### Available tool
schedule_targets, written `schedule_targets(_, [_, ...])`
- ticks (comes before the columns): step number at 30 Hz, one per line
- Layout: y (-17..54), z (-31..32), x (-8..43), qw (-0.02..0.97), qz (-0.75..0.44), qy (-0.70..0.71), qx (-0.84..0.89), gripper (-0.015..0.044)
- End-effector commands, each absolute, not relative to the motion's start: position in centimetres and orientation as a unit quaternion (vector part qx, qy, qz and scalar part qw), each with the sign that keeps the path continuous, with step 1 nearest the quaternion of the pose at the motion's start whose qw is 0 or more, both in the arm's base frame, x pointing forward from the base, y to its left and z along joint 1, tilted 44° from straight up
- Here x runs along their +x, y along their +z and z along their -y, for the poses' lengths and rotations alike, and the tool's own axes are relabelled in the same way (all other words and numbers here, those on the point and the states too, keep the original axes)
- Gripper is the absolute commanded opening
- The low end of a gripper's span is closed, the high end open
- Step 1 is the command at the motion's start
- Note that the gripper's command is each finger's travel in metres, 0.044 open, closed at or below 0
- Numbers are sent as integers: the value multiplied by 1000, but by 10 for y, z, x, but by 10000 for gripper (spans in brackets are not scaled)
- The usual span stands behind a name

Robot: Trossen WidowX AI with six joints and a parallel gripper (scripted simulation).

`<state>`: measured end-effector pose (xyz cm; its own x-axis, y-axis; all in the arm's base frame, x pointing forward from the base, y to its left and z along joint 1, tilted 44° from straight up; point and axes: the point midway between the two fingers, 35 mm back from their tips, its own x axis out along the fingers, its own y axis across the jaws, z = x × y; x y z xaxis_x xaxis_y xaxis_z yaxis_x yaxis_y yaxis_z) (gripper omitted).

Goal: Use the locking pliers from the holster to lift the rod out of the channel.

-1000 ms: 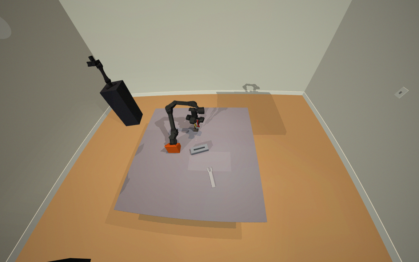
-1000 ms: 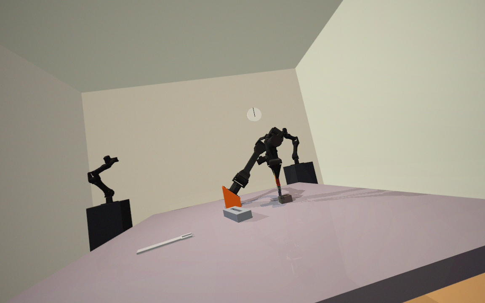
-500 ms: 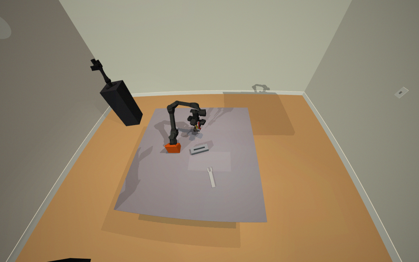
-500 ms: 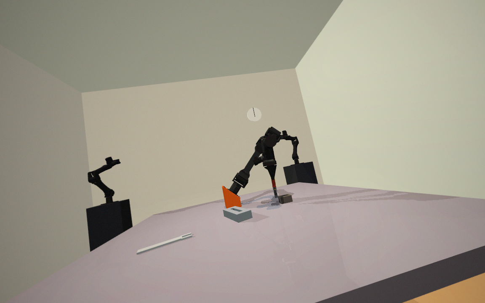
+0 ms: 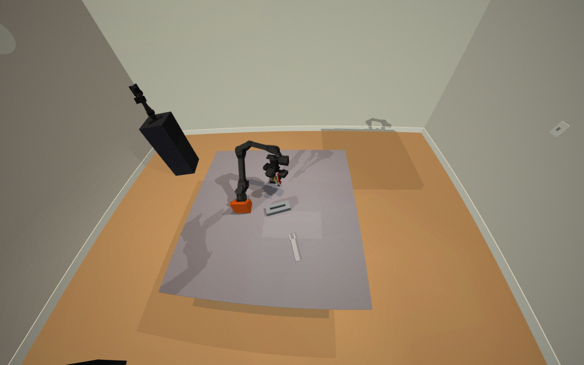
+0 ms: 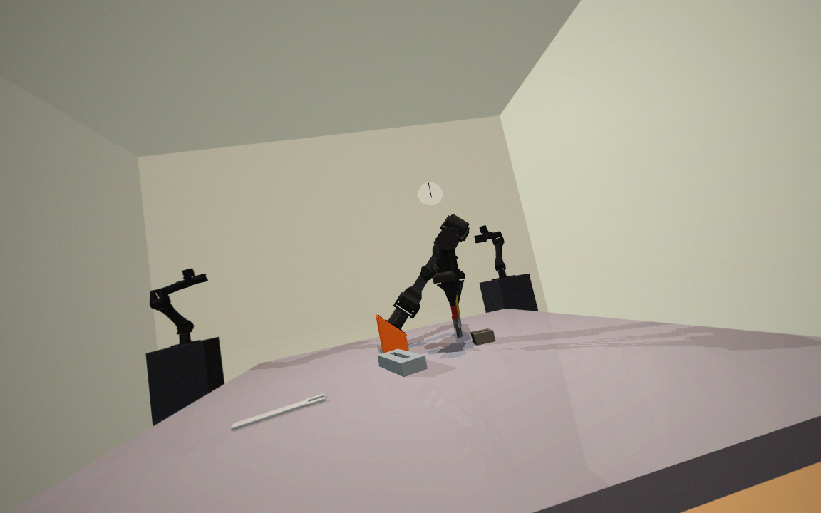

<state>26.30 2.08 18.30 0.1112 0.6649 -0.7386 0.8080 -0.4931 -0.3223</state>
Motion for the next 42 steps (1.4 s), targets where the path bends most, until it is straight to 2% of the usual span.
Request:
schedule_targets(1, [177, -11, 266, 66, -483, -456, 744, 317])
schedule_targets(42, [121, 53, 272, -64, -399, -532, 744, 317])
